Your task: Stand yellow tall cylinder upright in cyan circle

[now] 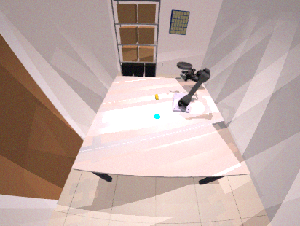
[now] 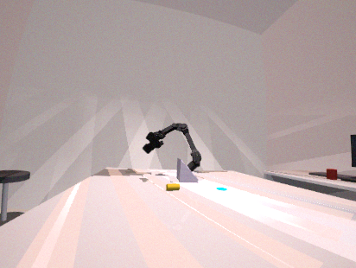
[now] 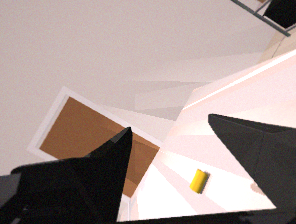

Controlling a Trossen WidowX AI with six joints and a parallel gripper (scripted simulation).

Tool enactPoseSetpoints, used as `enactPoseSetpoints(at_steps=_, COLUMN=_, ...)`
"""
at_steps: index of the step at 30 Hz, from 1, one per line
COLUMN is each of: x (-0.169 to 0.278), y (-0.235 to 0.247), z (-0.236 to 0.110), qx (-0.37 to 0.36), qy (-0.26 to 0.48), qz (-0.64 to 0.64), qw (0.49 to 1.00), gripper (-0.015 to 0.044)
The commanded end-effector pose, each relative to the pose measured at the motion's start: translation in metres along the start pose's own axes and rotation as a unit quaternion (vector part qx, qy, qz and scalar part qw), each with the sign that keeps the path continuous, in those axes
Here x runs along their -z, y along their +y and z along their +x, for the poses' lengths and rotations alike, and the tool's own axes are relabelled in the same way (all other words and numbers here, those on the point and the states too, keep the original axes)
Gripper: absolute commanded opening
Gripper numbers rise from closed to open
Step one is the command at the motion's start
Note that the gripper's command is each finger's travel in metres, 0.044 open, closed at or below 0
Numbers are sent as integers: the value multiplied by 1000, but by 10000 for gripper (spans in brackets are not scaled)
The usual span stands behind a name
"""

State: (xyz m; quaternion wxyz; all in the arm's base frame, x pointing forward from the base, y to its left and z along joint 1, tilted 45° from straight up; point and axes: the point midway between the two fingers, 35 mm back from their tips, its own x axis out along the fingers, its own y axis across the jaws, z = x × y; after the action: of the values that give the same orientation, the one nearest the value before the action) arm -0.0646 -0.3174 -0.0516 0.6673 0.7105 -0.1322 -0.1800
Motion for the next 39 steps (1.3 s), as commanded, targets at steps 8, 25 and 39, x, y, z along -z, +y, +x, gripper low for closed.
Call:
enactPoseSetpoints(at_steps=8, x=24, y=6, z=51, qx=51, qy=137, qz=58, qw=987, gripper=309)
enactPoseSetpoints(at_steps=25, x=107, y=11, z=150, qx=292, qy=391, qz=144, qw=861, gripper=309)
enactPoseSetpoints(at_steps=39, x=182, y=13, z=204, qx=526, qy=441, qz=115, qw=718, gripper=309)
